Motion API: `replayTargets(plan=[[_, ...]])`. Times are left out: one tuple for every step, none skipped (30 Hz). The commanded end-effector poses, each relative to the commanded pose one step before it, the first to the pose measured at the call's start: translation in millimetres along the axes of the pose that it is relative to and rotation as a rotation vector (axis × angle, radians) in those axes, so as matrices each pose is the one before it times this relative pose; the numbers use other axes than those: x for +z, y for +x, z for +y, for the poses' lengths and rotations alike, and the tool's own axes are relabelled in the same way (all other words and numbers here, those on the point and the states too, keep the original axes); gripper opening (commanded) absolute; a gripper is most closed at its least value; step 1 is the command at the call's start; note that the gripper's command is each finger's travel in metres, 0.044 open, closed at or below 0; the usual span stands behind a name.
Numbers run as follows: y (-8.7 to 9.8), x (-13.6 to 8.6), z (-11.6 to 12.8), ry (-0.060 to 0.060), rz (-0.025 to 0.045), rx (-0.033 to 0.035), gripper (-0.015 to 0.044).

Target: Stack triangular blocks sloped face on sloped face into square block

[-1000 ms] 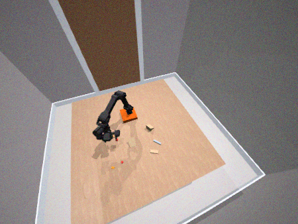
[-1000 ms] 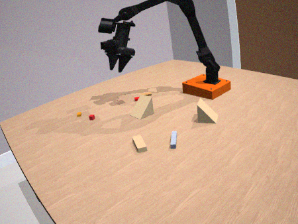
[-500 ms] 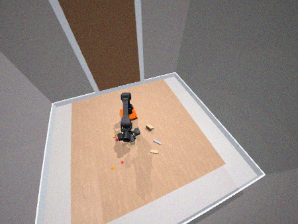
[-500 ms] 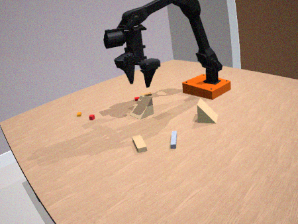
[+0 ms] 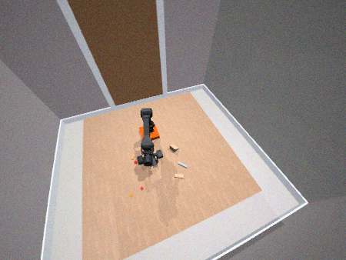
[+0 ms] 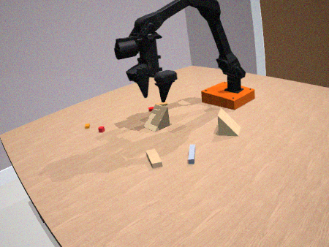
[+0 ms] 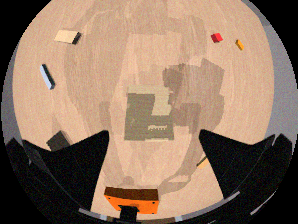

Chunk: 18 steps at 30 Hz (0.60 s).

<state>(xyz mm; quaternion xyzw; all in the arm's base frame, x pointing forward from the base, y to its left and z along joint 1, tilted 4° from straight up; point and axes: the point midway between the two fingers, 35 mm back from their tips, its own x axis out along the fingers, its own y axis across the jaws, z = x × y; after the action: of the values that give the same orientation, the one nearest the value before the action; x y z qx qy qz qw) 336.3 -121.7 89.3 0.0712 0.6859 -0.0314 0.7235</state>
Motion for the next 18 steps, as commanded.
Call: replayTargets(plan=[[8.11, -0.82, 0.30, 0.0036, 0.00757, -0.00228, 0.0440], [1.62, 0.18, 0.08, 0.0000, -0.00001, 0.00002, 0.0440], [1.62, 0.18, 0.08, 0.0000, -0.00001, 0.00002, 0.0440], [1.62, 0.17, 0.08, 0.0000, -0.00001, 0.00002, 0.0440], [1.65, 0.16, 0.09, -0.0001, 0.00000, 0.00002, 0.0440], [1.65, 0.15, 0.09, -0.0001, 0.00000, 0.00002, 0.0440], [1.65, 0.14, 0.09, -0.0001, 0.00000, 0.00002, 0.0440], [1.65, 0.13, 0.10, -0.0001, 0.00000, 0.00002, 0.0440], [1.65, 0.13, 0.10, -0.0001, 0.00000, 0.00002, 0.0440], [1.65, 0.12, 0.10, -0.0001, 0.00000, 0.00002, 0.0440], [1.65, 0.11, 0.10, -0.0001, 0.00000, 0.00002, 0.0440], [1.65, 0.10, 0.11, -0.0001, 0.00001, 0.00002, 0.0440], [1.64, 0.09, 0.11, -0.0001, 0.00001, 0.00002, 0.0440], [1.64, 0.08, 0.11, -0.0001, 0.00001, 0.00002, 0.0440], [1.64, 0.07, 0.11, 0.0000, -0.00001, 0.00002, 0.0440], [1.64, 0.06, 0.11, 0.0000, -0.00001, 0.00002, 0.0440], [1.64, 0.06, 0.11, 0.0000, -0.00001, 0.00002, 0.0440], [1.63, 0.05, 0.11, 0.0000, 0.00000, 0.00002, 0.0440]])
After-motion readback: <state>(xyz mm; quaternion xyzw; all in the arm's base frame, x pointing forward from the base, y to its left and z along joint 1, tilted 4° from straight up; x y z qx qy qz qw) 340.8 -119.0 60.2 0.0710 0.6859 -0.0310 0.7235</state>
